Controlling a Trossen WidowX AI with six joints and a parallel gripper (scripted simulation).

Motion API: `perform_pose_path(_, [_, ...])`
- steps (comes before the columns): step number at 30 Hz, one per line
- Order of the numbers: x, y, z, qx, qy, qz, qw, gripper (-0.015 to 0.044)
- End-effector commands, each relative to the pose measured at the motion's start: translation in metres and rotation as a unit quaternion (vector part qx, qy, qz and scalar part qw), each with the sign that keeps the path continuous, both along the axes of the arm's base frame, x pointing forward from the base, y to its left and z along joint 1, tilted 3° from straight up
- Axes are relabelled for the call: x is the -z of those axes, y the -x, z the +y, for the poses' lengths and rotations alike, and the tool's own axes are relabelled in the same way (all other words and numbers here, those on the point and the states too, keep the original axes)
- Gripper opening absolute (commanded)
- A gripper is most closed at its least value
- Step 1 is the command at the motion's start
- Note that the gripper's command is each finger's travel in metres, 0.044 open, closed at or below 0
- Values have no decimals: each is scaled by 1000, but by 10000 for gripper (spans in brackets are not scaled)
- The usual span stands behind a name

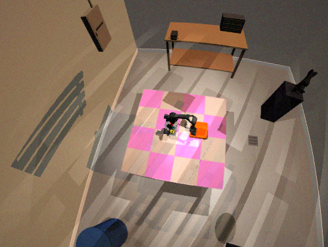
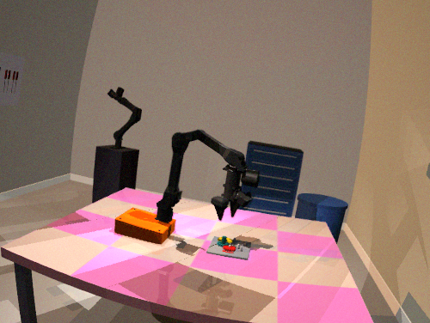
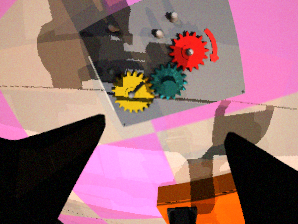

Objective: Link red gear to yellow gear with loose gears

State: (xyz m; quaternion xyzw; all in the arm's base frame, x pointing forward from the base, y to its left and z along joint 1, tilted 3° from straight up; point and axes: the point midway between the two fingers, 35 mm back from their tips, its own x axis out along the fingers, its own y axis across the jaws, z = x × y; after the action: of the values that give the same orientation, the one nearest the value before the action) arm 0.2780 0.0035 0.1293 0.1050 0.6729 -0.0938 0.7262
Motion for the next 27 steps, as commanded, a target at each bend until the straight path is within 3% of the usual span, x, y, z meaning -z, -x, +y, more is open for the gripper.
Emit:
perform_pose_path(1, [-5,-2,30,-4,-2,-1,1000,440])
perform_pose_path(10, [-21,28,152,-4,-8,3,1000,440])
perform_pose_path(19, [-37,111,254,-4,-13,5,1000,440])
perform_pose_path(27, [-39,129,267,-4,-14,6,1000,440])
